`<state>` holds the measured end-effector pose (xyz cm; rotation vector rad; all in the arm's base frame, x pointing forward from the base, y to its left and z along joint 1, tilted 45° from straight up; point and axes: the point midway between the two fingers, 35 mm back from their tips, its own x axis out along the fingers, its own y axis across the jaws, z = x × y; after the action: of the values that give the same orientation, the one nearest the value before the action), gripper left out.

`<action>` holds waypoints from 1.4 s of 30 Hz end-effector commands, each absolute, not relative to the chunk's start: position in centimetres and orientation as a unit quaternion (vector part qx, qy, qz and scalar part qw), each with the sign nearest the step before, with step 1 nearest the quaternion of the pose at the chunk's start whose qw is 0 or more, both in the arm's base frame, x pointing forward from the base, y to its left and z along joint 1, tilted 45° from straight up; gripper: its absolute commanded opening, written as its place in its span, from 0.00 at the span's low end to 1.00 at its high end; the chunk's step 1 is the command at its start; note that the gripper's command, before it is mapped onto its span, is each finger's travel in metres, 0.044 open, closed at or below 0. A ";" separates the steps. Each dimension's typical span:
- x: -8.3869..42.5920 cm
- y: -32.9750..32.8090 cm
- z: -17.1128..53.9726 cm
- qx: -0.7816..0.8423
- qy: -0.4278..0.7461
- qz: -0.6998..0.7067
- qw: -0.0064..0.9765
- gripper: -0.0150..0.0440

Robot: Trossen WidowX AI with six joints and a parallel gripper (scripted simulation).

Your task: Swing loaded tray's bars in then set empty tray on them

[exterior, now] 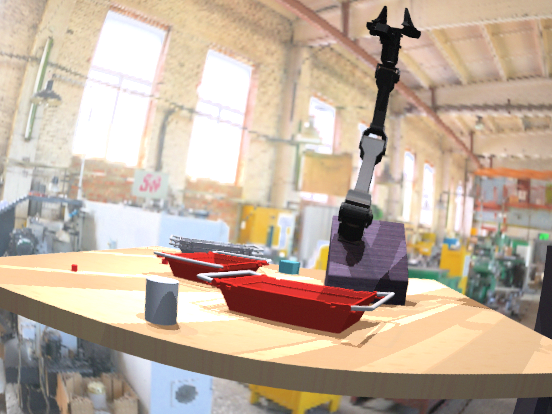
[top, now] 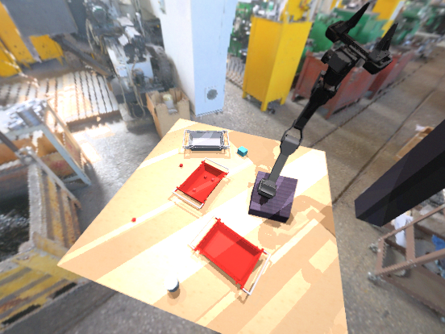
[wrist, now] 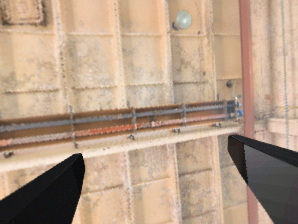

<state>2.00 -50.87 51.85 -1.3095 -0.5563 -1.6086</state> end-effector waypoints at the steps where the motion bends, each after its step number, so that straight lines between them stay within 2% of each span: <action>1: 2.0 -50.9 51.9 -0.536 -0.228 -0.658 0.477 0.89; 8: 1.9 -50.7 52.0 -0.538 -0.228 -0.659 0.473 0.58; 12: -0.9 -46.9 55.8 -0.577 -0.223 -0.673 0.404 0.40; 18: -3.6 -41.3 60.2 -0.620 -0.219 -0.685 0.314 0.40; 31: -7.0 -24.3 67.5 -0.681 -0.233 -0.688 0.090 0.40; 37: -7.0 -16.2 69.7 -0.699 -0.220 -0.680 -0.032 0.40; 42: -4.7 -10.5 69.3 -0.725 -0.250 -0.636 -0.085 0.40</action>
<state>-6.26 -15.83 69.39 -2.2576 -0.7455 -2.1292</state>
